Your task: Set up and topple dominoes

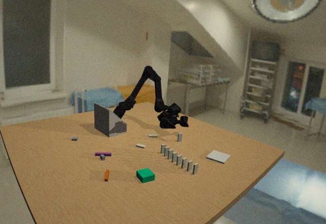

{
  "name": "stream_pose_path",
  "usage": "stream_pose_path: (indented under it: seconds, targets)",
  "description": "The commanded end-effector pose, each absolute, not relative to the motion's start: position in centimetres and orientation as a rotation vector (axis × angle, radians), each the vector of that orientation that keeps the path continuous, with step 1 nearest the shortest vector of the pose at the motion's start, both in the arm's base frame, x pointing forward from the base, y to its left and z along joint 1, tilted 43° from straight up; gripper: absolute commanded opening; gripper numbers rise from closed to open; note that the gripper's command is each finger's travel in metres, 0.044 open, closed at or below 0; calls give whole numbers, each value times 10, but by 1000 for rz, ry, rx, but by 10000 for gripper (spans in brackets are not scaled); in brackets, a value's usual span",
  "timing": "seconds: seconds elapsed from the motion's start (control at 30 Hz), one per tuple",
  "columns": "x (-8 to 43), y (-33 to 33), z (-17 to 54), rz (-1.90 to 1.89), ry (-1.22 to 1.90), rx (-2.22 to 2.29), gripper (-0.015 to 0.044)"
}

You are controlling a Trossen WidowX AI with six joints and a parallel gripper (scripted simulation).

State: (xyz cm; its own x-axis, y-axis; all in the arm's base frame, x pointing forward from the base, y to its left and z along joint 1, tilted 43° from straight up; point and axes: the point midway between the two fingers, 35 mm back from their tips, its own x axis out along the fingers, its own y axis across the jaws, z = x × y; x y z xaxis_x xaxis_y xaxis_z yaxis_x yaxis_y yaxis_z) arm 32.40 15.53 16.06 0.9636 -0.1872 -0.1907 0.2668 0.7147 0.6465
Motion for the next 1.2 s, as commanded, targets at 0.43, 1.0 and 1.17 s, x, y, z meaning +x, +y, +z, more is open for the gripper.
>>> stream_pose_path:
  seconds: [0.43, 1.0, 1.17]
  targets:
    - [383, 159, 135, 37, 937, 415, 440]
    - [344, 124, 189, 397, 1534, 787, 440]
    - [344, 124, 189, 397, 1534, 787, 440]
